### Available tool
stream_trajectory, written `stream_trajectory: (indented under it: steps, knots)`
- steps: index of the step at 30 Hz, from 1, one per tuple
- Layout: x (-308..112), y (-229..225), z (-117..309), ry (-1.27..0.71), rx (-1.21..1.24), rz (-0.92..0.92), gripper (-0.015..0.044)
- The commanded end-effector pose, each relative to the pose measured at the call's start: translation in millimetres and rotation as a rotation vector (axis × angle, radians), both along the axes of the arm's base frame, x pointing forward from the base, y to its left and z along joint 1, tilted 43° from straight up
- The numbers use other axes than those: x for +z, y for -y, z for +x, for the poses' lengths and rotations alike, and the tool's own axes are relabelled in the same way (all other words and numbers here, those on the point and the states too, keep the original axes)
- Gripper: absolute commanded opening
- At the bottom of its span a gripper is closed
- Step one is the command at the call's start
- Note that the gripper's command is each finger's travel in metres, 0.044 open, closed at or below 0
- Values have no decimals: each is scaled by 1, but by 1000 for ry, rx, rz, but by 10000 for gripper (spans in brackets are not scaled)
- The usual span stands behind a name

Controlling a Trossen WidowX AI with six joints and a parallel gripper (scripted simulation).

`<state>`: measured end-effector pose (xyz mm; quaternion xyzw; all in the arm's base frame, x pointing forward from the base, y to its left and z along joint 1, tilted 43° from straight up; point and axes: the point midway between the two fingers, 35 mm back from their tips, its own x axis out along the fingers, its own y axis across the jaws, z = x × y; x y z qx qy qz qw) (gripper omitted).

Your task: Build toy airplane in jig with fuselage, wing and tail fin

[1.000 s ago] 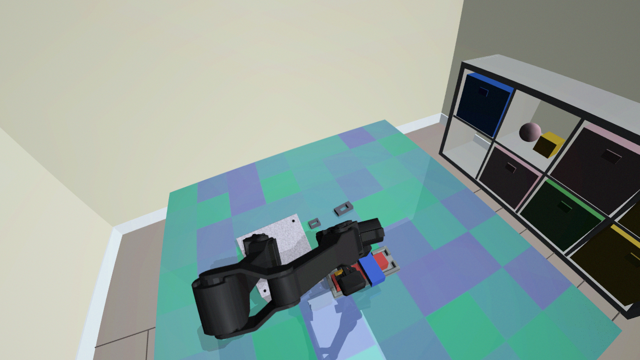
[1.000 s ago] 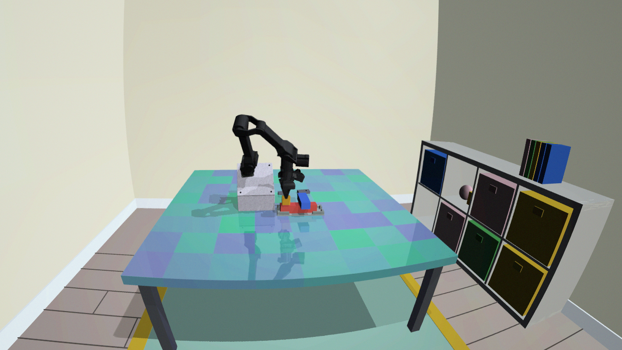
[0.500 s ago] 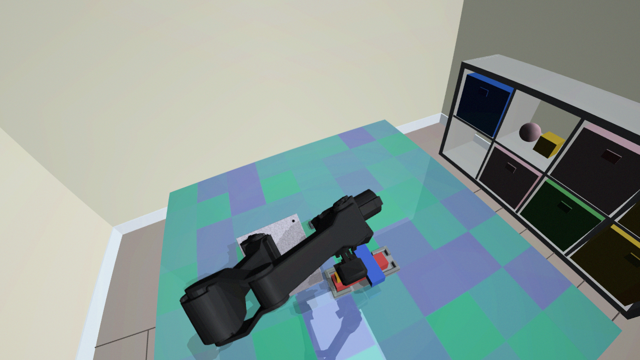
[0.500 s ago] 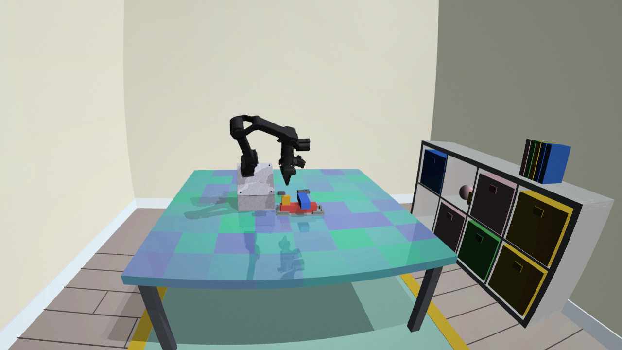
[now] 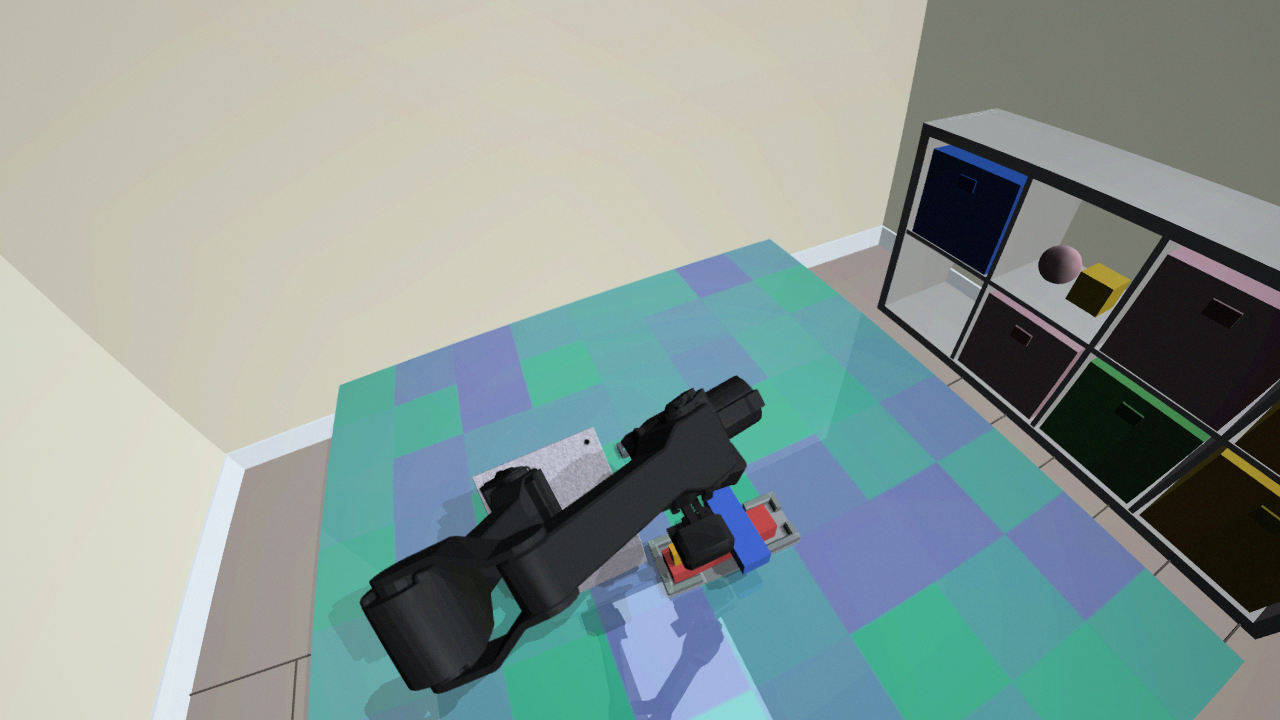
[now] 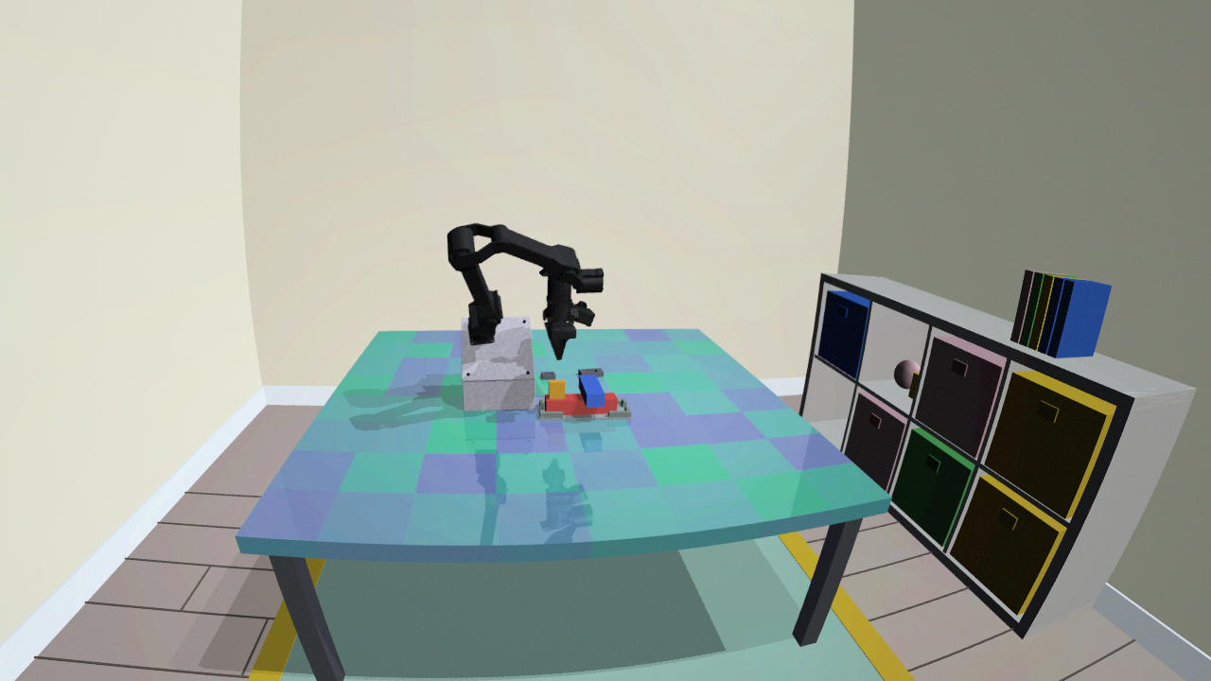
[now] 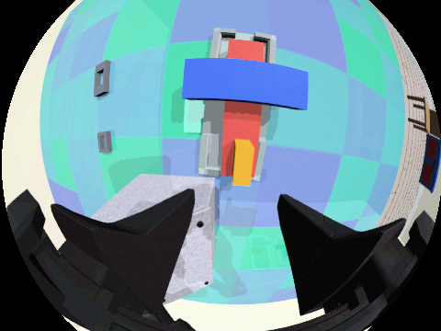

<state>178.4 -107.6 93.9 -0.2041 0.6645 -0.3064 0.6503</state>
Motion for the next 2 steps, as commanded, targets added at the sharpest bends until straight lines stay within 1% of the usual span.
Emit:
stream_trajectory:
  steps: [1, 2]
  knots:
    - [0, 0, 0, 1, -3, -3, 260]
    - [0, 0, 0, 1, -3, -3, 260]
